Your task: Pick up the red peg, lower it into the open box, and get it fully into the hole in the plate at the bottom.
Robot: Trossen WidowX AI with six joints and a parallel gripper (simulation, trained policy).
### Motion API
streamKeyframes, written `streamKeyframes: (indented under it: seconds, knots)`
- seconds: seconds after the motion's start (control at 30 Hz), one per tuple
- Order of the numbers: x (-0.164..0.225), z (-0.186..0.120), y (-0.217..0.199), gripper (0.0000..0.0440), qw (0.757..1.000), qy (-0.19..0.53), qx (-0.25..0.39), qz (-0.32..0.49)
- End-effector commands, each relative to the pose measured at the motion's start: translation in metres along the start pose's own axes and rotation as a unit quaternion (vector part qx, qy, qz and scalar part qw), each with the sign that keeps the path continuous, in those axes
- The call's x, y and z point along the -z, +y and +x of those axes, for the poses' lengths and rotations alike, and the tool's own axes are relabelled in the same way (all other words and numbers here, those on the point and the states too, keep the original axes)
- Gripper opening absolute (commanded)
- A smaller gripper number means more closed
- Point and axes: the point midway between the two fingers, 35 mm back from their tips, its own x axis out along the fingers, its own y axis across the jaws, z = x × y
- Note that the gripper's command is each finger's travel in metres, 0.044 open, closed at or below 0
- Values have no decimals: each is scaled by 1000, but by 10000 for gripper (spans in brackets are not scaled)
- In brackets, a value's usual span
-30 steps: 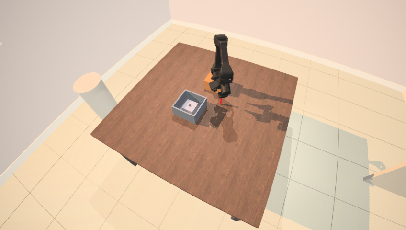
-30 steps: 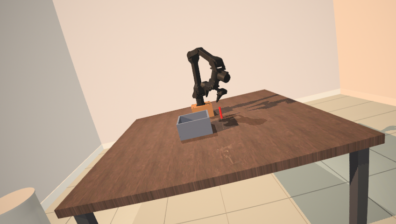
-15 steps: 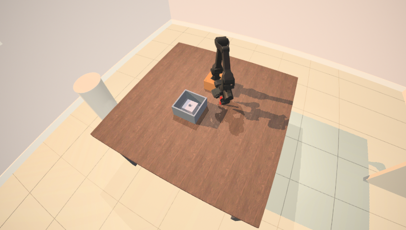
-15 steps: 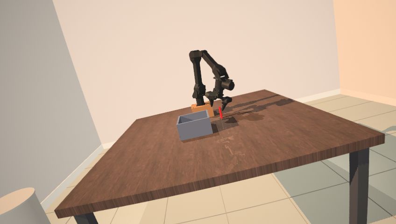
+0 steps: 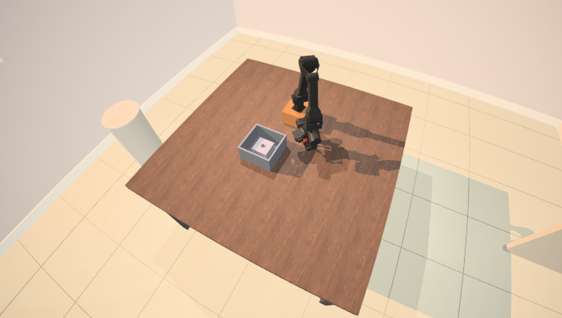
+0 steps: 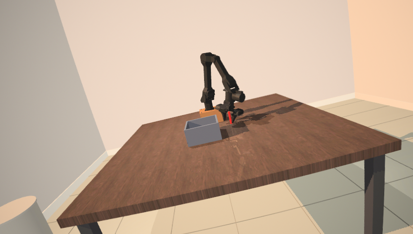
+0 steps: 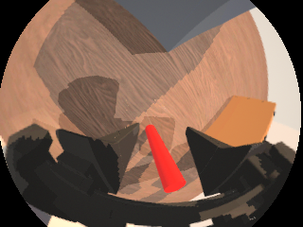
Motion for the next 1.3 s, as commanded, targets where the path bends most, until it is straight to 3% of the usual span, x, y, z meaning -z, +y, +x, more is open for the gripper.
streamKeyframes:
  seconds: [0.0, 0.2, 0.3, 0.9, 1.27]
  knots:
    - [2, 10, -3, 205, 1000, 6, 10, 0]
    - [4, 15, -7, 48, 999, 14, 32, 1]
    - [4, 17, -9, 0, 999, 16, 46, 1]
    - [-28, -50, 8, 0, 999, -39, 19, 5]
    - [-60, -94, 9, 0, 997, -65, 4, 47]
